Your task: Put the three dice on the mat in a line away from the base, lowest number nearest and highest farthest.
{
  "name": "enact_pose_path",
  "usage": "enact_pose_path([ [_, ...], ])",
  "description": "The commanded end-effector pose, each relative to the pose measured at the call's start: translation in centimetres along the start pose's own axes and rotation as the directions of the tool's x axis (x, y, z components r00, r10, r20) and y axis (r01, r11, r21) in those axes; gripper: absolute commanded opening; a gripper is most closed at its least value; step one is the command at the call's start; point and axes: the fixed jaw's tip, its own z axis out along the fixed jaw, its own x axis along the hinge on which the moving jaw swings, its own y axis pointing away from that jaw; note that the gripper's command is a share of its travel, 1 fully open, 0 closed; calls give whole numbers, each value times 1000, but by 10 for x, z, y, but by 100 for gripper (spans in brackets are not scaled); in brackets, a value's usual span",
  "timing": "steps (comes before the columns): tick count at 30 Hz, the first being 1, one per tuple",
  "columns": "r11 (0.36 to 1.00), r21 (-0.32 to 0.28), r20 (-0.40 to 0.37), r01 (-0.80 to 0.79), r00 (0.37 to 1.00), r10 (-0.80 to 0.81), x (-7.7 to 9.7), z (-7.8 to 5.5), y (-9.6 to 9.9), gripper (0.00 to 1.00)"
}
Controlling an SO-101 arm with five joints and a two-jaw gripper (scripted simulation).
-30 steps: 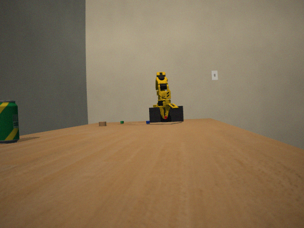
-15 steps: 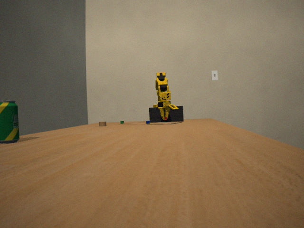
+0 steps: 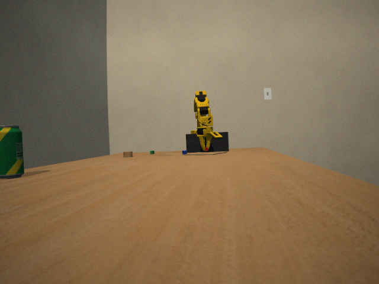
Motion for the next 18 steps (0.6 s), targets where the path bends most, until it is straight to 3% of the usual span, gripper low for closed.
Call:
enact_pose_path([
  [1,1000,-2,0,1,1000,-1,-1,3,1,0],
  [18,1000,-2,0,1,1000,-1,-1,9,1,0],
])
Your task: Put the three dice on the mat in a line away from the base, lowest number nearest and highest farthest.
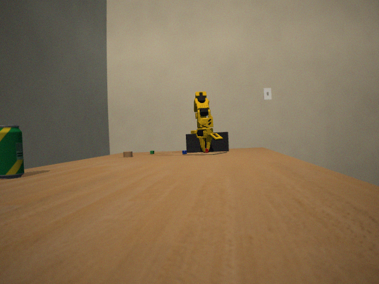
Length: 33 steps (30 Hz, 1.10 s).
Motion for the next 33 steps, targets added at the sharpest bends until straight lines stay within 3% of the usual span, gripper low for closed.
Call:
enact_pose_path([
  [1,1000,-2,0,1,1000,-1,-1,3,1,0],
  [18,1000,-2,0,1,1000,-1,-1,5,1,0],
  [33,1000,-2,0,1,1000,-1,-1,5,1,8],
])
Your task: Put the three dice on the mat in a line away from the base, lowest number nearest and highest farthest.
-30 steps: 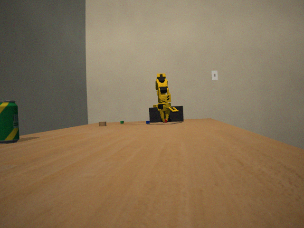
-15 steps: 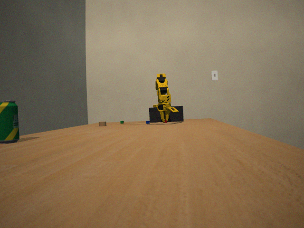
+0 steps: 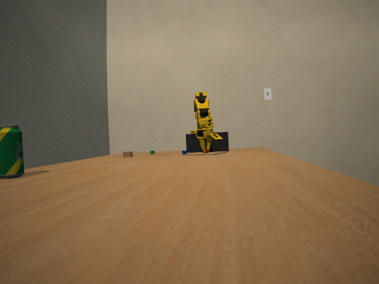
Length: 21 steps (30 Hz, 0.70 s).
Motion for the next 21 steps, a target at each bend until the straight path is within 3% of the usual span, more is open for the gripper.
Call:
enact_pose_path([
  [1,1000,-2,-1,1,1000,-1,-1,3,2,8],
  [21,1000,-2,-1,1,1000,-1,-1,3,2,22],
])
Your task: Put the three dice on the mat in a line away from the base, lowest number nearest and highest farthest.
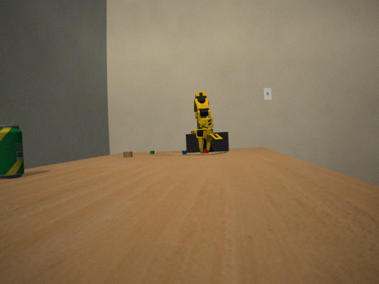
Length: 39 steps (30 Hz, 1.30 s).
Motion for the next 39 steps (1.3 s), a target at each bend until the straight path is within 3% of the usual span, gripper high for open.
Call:
enact_pose_path([
  [1,1000,-2,-1,1,1000,-1,-1,3,2,23],
  [19,1000,-2,-1,1,1000,-1,-1,0,1,27],
  [39,1000,-2,-1,1,1000,-1,-1,-53,1,27],
])
